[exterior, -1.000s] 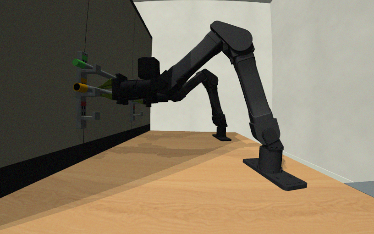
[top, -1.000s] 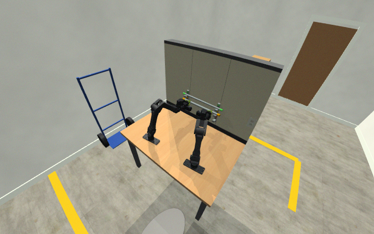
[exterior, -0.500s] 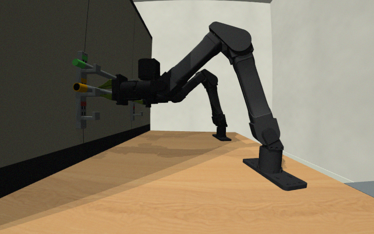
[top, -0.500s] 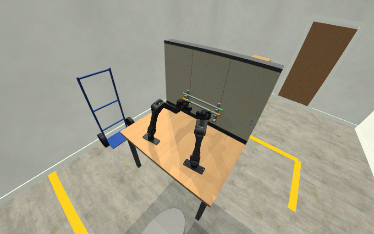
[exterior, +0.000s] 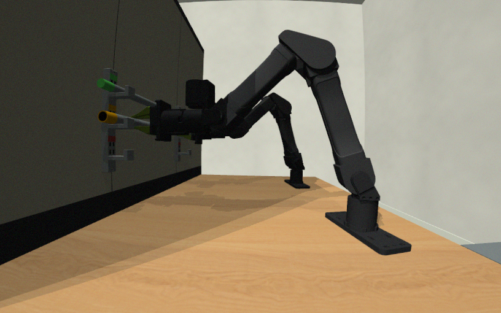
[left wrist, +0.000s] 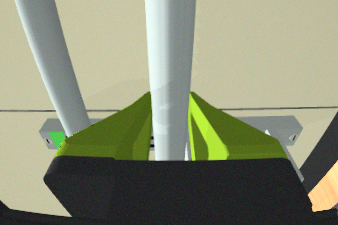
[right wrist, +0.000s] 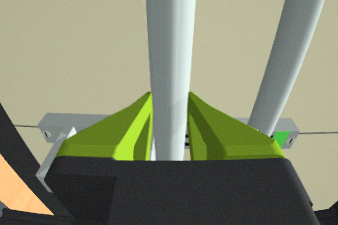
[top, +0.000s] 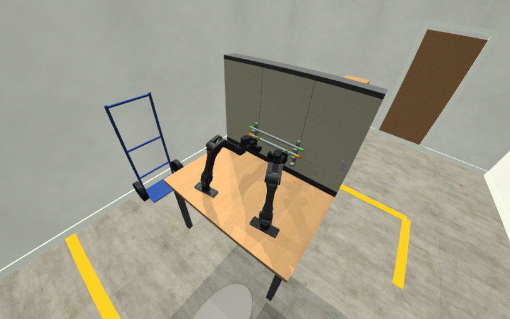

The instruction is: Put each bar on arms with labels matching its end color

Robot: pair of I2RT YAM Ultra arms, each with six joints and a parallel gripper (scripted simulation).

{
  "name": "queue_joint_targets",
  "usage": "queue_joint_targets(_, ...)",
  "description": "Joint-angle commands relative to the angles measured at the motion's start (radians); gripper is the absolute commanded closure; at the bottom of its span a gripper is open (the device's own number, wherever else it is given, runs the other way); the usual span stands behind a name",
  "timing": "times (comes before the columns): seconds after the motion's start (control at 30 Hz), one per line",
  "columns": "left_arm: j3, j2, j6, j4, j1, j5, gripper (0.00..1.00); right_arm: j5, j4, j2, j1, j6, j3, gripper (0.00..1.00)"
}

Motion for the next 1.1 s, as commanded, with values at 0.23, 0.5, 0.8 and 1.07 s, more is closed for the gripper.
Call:
queue_joint_targets(0.23, -0.006, 0.003, 0.004, 0.029, 0.005, 0.009, 0.88, -0.007, 0.045, 0.006, -0.005, -0.008, -0.01, 0.87)
queue_joint_targets(0.5, -0.006, 0.003, 0.004, 0.029, 0.005, 0.009, 0.77, -0.007, 0.045, 0.006, -0.005, -0.008, -0.01, 0.76)
queue_joint_targets(0.8, -0.006, 0.003, 0.004, 0.029, 0.005, 0.009, 0.65, -0.007, 0.045, 0.006, -0.005, -0.008, -0.01, 0.64)
queue_joint_targets(1.07, -0.006, 0.003, 0.004, 0.029, 0.005, 0.009, 0.54, -0.007, 0.046, 0.006, -0.005, -0.009, -0.011, 0.53)
